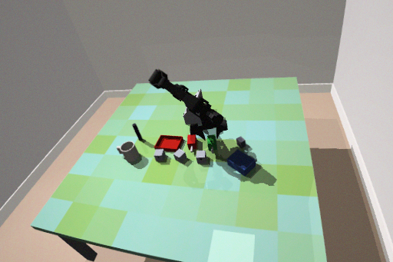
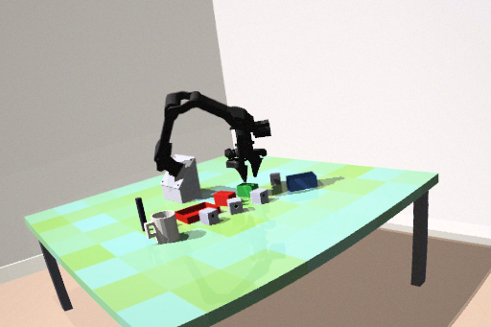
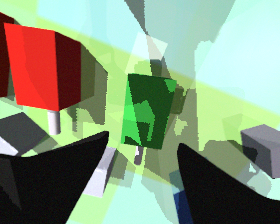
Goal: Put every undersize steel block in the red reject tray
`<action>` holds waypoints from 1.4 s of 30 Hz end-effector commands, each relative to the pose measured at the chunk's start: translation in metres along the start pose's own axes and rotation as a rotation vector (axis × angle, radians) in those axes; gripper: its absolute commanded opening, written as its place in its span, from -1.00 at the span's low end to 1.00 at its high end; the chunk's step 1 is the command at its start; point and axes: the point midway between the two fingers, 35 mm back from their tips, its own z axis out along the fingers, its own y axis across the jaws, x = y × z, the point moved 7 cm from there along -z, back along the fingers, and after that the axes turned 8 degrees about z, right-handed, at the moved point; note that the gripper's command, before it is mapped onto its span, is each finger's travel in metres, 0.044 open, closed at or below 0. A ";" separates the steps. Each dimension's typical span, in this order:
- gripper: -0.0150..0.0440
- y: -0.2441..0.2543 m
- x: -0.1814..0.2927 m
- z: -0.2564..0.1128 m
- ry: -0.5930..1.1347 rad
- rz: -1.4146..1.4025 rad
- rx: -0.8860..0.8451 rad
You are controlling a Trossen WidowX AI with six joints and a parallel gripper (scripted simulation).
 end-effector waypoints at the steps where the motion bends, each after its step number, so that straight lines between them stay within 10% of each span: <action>1: 0.53 0.000 0.000 0.005 0.001 -0.007 -0.006; 42: 0.53 0.000 0.000 0.055 0.001 -0.007 -0.008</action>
